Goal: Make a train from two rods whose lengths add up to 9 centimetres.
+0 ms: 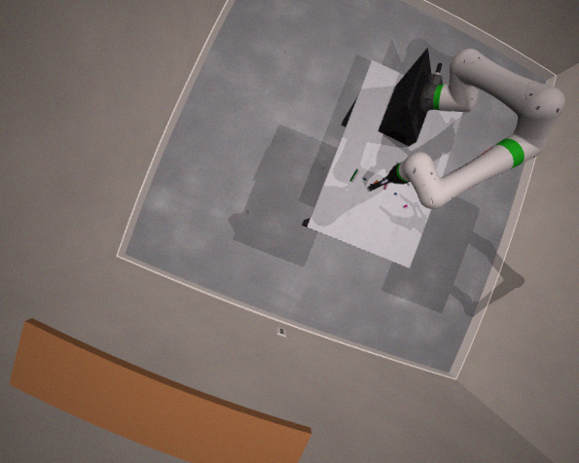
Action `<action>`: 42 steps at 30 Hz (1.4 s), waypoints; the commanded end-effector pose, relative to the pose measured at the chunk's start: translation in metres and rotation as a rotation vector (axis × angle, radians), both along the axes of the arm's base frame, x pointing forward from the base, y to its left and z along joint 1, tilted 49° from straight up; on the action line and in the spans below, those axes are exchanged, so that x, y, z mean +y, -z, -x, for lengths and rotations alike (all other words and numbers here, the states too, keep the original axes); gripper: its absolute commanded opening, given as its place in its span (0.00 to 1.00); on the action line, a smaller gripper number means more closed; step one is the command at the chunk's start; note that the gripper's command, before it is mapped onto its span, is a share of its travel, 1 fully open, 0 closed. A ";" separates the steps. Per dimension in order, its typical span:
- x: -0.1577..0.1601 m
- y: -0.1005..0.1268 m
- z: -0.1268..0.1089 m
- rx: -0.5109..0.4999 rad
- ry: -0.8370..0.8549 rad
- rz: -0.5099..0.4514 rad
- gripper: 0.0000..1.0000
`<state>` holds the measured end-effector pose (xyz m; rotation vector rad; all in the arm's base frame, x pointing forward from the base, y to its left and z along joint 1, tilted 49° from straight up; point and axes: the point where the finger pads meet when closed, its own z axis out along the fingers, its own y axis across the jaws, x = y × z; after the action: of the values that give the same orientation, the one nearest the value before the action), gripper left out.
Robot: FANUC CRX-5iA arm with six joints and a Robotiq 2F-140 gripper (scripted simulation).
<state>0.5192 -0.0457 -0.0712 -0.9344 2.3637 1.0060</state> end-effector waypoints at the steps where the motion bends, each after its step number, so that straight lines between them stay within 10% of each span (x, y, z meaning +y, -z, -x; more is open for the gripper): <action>1: -0.012 0.016 0.001 0.129 0.106 -0.015 1.00; 24: -0.064 0.099 0.023 0.727 0.628 -0.102 1.00; 31: -0.067 0.104 0.025 0.764 0.660 -0.108 1.00; 32: -0.067 0.104 0.025 0.764 0.660 -0.108 0.15; 42: -0.067 0.104 0.025 0.764 0.660 -0.108 0.15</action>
<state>0.4943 -0.1121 -0.1752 0.3686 2.8339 1.3122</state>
